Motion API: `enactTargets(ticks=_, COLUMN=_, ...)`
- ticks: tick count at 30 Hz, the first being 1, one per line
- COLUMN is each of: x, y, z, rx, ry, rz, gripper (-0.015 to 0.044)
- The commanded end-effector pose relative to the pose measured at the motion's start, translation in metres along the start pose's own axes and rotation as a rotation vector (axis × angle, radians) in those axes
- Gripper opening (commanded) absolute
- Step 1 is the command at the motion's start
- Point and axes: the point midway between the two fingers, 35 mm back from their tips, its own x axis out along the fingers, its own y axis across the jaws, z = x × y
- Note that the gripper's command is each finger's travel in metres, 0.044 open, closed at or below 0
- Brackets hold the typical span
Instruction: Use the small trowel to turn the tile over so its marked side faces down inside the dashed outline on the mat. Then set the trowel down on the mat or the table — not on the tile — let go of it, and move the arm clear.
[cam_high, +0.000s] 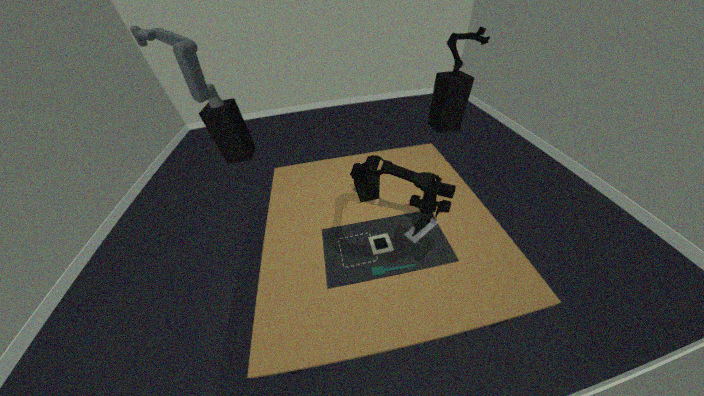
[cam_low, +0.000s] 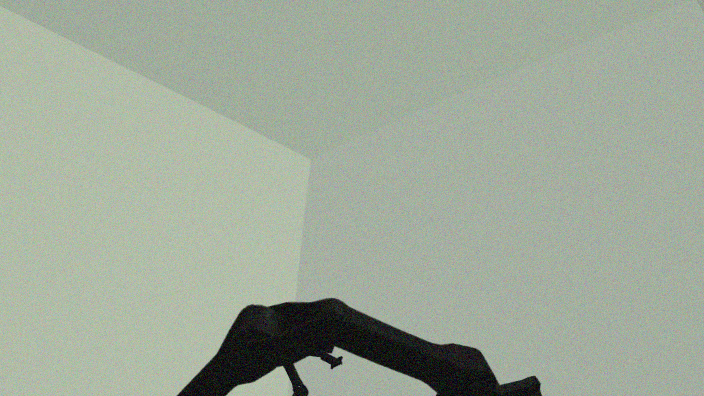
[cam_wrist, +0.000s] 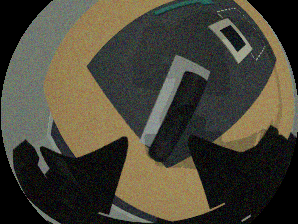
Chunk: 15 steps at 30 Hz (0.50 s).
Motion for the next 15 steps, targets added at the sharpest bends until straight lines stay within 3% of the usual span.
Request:
enactTargets(ticks=1, x=0.0025, y=0.0001, z=-0.0021, rx=-0.084, ry=0.003, rz=0.022, gripper=0.0300)
enactTargets(ticks=15, x=0.0079, y=0.0026, z=-0.0045, rx=-0.439, ry=-0.038, rz=0.123, gripper=0.0300)
